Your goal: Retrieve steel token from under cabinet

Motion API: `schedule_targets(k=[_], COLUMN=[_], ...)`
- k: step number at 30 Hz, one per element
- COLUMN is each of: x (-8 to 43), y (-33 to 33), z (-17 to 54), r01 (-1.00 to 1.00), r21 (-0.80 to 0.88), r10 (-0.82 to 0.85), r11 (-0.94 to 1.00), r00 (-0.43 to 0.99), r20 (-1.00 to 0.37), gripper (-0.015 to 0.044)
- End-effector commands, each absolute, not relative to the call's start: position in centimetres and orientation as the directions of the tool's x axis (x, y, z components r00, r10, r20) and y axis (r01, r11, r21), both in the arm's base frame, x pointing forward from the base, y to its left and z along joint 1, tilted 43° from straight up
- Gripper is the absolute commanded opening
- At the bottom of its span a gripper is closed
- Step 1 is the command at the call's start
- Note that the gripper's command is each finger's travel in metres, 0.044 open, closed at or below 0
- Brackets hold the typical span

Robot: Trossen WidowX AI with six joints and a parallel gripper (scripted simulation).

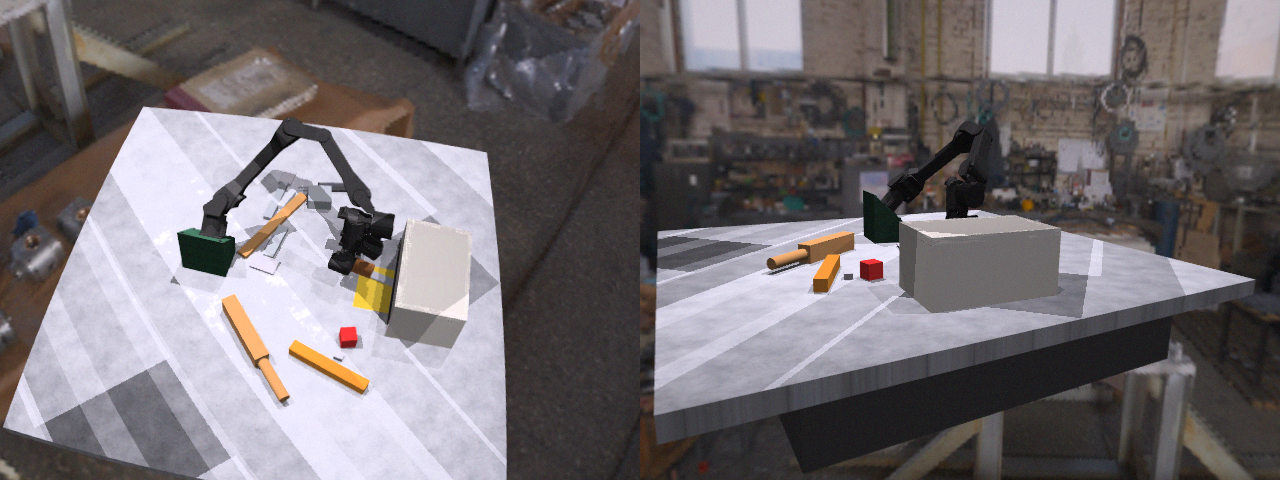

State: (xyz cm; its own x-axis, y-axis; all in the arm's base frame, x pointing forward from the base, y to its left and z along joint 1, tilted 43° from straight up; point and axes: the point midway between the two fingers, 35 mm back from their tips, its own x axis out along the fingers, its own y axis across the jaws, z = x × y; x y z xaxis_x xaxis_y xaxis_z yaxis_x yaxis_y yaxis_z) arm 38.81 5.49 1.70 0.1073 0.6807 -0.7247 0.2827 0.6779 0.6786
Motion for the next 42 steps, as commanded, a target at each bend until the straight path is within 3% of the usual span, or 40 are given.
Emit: schedule_targets(k=[1, 42], x=[38.1, 34.1], y=[5.7, 7.0], z=[1.6, 2.3], r01=[0.294, 0.296], r21=[0.675, 0.675], r10=[0.680, 0.681], r11=[0.677, 0.676], r00=[0.101, 0.099], r20=[-0.726, -0.726], gripper=[0.0000, 0.0000])
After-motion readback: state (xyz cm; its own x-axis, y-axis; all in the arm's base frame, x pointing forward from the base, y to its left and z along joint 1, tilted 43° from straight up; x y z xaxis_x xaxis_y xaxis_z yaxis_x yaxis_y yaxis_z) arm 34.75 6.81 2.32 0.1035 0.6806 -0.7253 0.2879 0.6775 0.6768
